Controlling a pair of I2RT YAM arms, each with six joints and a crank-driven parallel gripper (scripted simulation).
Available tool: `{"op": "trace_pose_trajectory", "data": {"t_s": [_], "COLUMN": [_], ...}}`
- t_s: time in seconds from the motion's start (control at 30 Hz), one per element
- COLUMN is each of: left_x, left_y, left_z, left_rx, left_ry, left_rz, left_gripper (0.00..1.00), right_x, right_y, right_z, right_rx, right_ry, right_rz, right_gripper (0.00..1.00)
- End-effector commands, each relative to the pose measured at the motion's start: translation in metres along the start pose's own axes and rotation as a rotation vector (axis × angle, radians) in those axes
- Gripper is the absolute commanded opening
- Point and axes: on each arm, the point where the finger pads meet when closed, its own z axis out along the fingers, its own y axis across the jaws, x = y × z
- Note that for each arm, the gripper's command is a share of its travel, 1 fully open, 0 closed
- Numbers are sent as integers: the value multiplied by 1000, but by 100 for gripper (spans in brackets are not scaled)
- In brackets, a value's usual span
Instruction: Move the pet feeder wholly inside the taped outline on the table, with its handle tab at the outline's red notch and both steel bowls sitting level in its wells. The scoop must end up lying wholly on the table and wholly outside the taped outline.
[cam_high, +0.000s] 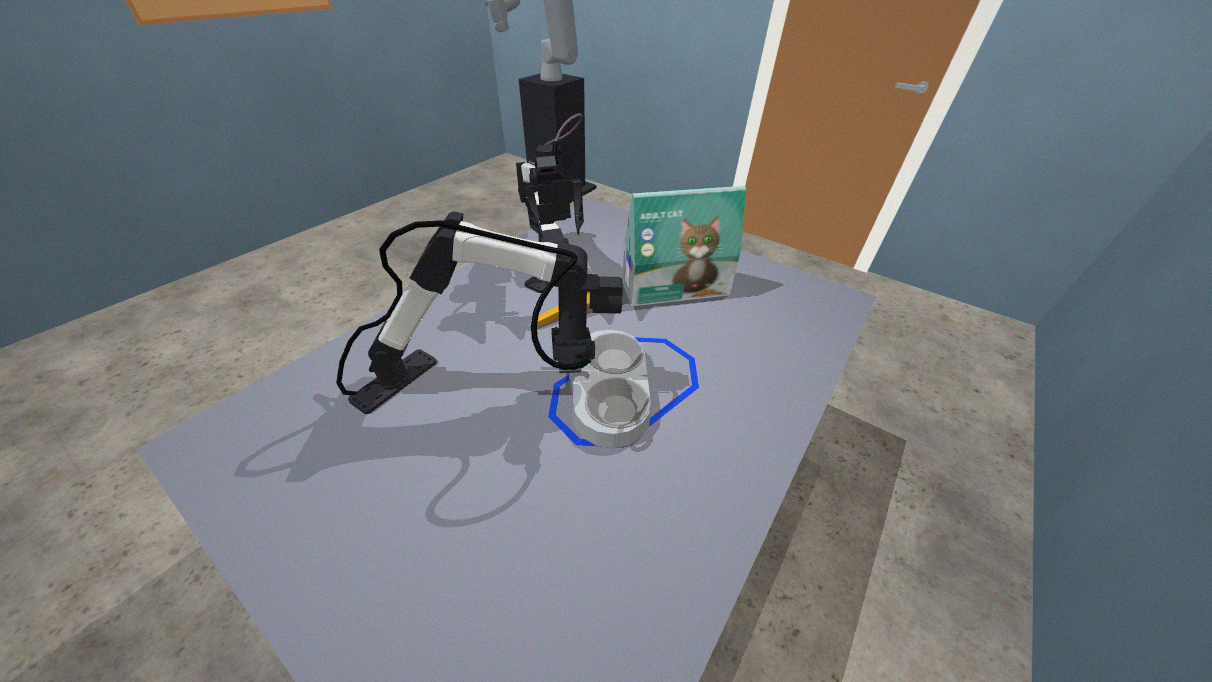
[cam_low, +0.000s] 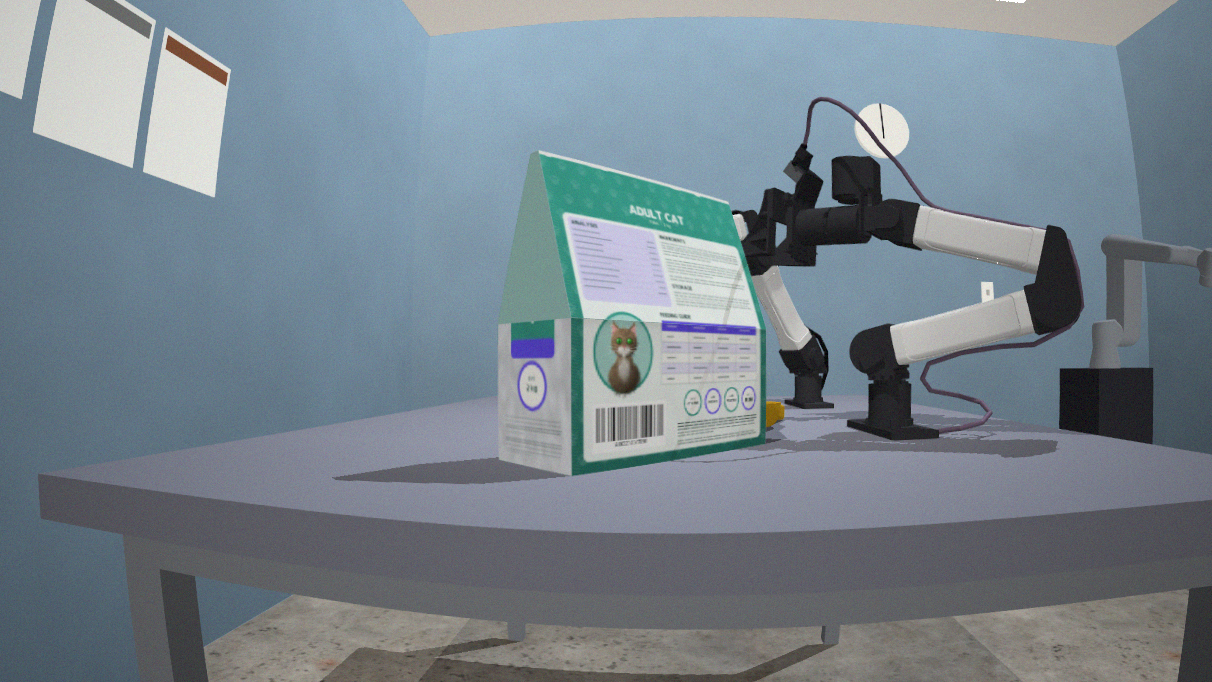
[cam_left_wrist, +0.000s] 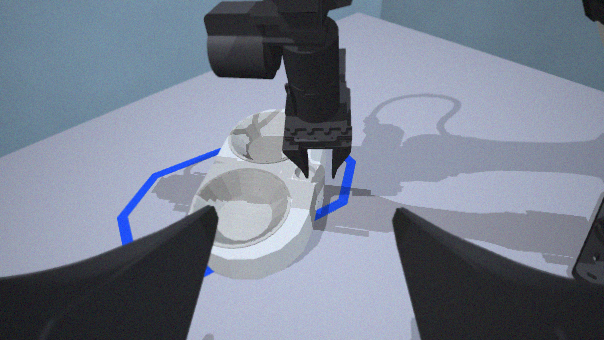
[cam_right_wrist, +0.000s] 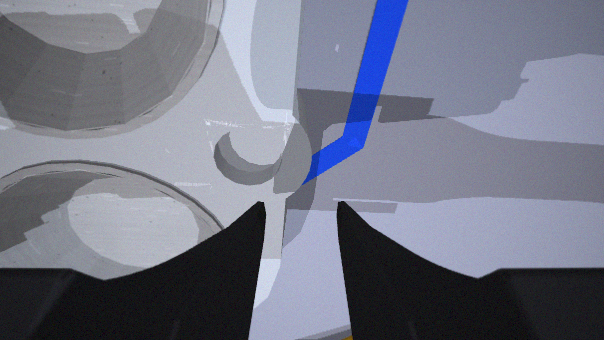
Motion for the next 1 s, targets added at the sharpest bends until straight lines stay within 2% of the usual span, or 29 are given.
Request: {"op": "trace_pose_trajectory", "data": {"t_s": [0.0, 0.13, 0.2, 0.47, 0.7, 0.77, 0.97], "left_x": [-1, -1, -1, -1, -1, -1, -1], "left_y": [1, 1, 1, 1, 1, 1, 1], "left_z": [-1, -1, -1, -1, -1, -1, -1], "left_rx": [-3, -3, -3, -3, -3, -3, -3], "left_ry": [-3, -3, -3, -3, -3, -3, -3], "left_rz": [2, 2, 2, 2, 2, 2, 2], "left_gripper": [95, 95, 95, 95, 95, 95, 95], "right_x": [-7, -6, -6, -8, -11, -11, -18], "right_y": [1, -6, -6, -20, -26, -26, -28], "right_z": [-23, -23, -23, -20, -17, -17, -13], "right_rx": [-116, -157, -157, -248, -314, -314, -377], "right_ry": [11, 8, 8, -23, -76, -76, -152], "right_rz": [-191, -395, -395, -843, -1182, -1182, -1504], "right_gripper": [39, 39, 39, 39, 39, 39, 39]}}
